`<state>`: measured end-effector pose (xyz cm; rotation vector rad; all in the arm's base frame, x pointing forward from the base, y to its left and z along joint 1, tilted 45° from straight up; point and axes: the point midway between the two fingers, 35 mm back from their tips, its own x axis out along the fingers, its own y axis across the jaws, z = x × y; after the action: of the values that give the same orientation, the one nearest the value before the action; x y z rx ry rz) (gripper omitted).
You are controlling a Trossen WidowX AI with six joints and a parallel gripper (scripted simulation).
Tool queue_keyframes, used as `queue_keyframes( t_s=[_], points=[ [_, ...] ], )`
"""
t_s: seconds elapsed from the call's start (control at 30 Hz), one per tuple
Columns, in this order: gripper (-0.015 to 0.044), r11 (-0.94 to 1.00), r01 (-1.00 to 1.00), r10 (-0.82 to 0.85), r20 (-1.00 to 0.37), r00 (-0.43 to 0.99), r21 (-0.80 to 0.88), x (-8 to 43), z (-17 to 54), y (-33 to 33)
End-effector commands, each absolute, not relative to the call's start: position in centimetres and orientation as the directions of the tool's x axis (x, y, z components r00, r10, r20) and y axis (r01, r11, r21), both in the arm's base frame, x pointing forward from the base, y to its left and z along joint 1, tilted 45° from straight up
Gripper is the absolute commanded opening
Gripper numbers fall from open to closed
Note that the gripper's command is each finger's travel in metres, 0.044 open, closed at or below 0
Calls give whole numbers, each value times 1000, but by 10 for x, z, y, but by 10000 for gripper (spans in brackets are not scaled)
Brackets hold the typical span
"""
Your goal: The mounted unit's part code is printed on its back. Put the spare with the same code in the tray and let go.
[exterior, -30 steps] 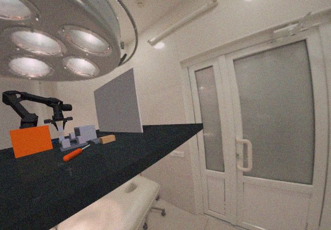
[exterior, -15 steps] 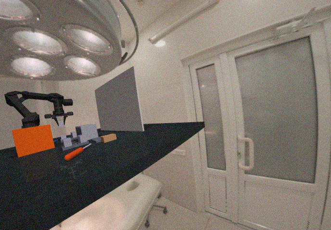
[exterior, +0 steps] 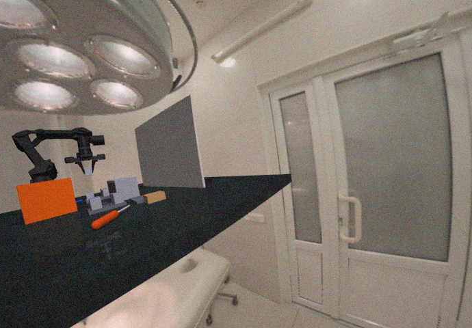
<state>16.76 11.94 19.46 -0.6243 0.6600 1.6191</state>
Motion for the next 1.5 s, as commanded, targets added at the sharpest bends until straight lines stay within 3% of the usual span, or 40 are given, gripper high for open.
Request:
queue_keyframes(
  t_s=[0.0,1.47],
  points=[
    [0,-109,-991,674,-727,-130,76,185,191,113],
    [0,-106,-992,646,-754,-121,69,340,86,-5]
  ],
)
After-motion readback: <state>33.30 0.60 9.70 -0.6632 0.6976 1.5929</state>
